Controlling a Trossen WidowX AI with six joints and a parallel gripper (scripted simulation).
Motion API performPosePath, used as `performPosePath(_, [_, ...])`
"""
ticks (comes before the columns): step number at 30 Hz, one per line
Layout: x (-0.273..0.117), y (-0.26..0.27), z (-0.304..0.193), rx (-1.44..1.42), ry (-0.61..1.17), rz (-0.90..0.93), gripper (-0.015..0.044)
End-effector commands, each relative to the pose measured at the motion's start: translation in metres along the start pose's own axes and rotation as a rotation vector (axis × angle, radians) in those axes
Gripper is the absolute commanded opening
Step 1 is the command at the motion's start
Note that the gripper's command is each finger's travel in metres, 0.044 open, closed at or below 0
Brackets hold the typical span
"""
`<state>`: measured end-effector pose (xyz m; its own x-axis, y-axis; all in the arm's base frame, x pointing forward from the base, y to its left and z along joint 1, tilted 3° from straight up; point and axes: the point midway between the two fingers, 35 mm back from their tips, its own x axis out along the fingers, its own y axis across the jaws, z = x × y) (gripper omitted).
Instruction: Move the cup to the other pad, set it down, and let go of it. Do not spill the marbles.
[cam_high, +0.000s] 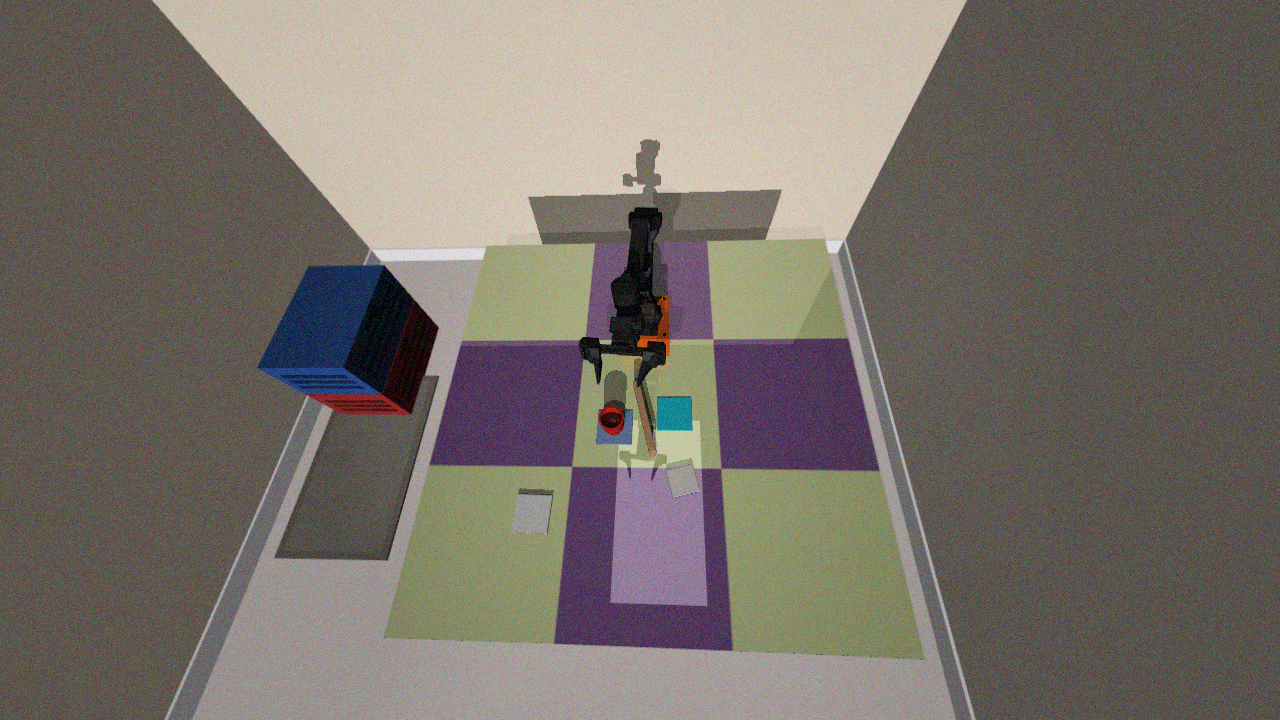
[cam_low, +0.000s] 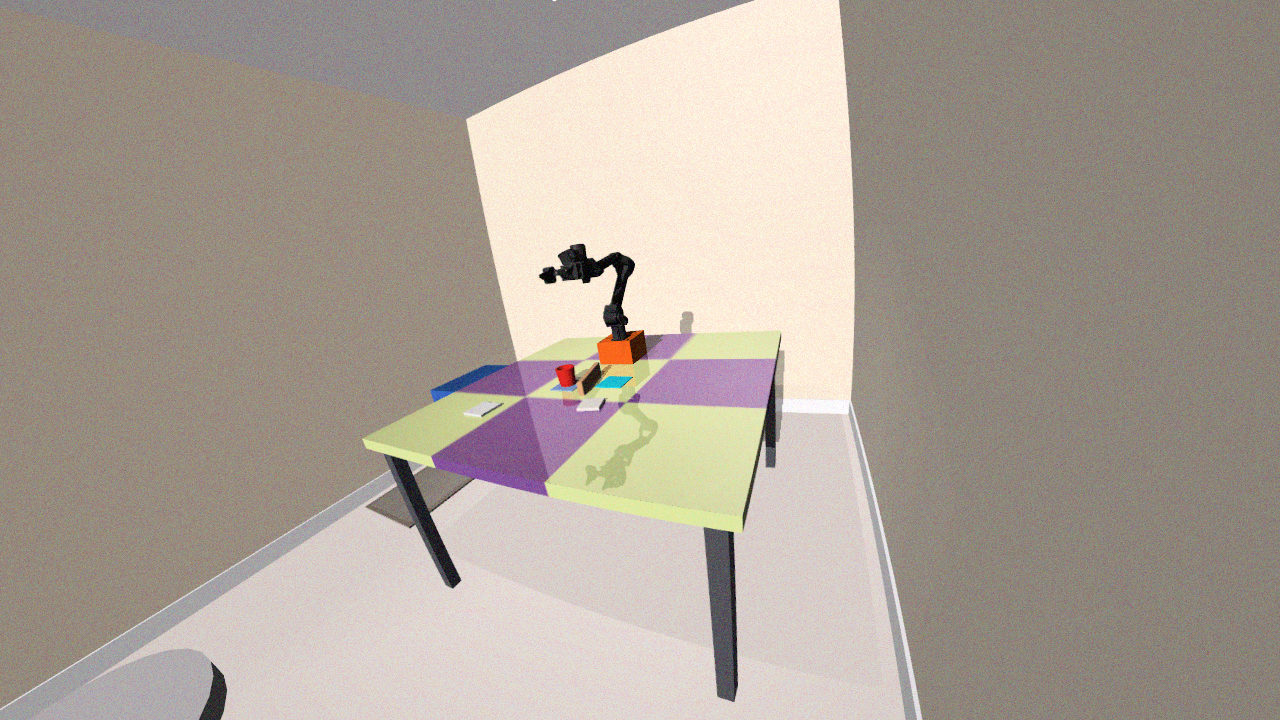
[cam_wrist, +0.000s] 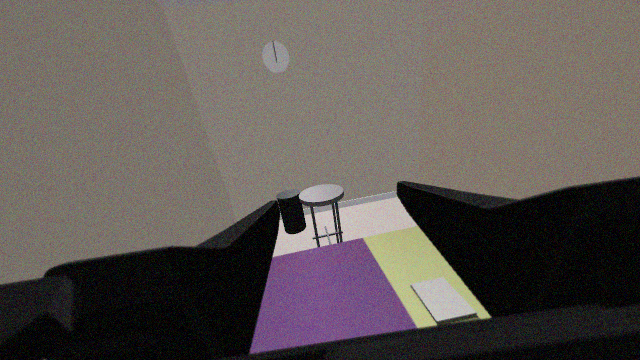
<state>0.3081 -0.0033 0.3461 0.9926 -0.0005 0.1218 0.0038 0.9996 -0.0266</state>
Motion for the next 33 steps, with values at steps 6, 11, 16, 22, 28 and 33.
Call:
performPosePath(6, [0.026, -0.019, -0.095, -0.336, 0.433, 0.019, 0.0242])
performPosePath(11, [0.015, -0.039, -0.187, -0.627, 0.872, 0.206, 0.0148])
performPosePath(16, [-0.023, -0.052, -0.255, -0.810, 1.229, 0.536, 0.0148])
performPosePath(22, [-0.068, -0.055, -0.292, -0.868, 1.444, 0.904, 0.0148])
performPosePath(28, [-0.068, -0.055, -0.292, -0.868, 1.444, 0.904, 0.0148])
performPosePath(33, [-0.070, -0.054, -0.292, -0.868, 1.444, 0.904, 0.0148])
